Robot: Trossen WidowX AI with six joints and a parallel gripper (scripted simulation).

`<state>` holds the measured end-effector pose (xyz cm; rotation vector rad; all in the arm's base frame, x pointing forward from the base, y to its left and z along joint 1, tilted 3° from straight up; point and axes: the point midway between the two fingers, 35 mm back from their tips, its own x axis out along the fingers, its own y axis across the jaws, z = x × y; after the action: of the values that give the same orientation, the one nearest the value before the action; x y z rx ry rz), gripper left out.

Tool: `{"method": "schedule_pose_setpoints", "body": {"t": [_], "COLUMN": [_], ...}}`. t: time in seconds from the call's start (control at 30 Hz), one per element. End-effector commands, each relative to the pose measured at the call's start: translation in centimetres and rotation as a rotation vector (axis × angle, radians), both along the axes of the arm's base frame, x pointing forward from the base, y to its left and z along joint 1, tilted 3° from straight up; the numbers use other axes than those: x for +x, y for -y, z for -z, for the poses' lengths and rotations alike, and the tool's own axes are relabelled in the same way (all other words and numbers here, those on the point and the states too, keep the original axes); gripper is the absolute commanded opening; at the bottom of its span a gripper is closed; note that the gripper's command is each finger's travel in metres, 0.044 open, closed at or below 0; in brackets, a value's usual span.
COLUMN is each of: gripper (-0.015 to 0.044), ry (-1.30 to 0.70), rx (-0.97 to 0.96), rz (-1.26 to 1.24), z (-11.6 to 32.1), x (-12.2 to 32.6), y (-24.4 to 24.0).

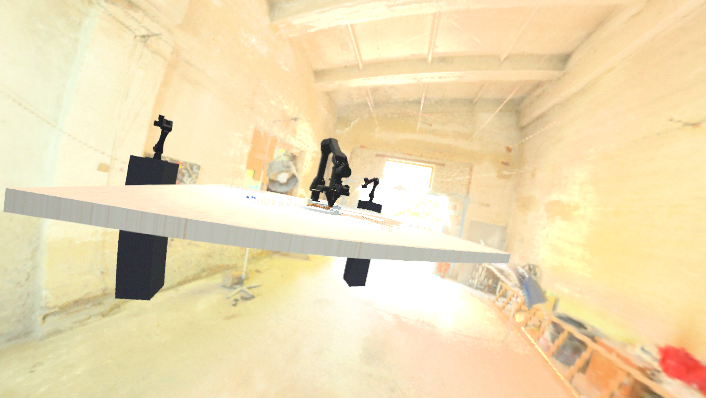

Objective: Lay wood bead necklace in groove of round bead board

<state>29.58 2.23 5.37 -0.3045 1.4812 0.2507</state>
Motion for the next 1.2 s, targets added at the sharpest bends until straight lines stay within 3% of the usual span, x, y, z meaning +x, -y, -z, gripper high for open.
{"method": "schedule_pose_setpoints", "body": {"t": [0.0,0.27,0.83,1.17], "gripper": [0.0,0.0,0.044,0.044], "ry": [0.0,0.0,0.01,0.0], "rx": [-0.005,-0.005,0.0,-0.005], "rz": [0.008,0.008,0.003,0.008], "z": [0.39,0.79,0.09,-0.03], "x": [-0.01,0.01,0.26,0.25], "y": [0.0,0.02,-0.11,-0.11]}}
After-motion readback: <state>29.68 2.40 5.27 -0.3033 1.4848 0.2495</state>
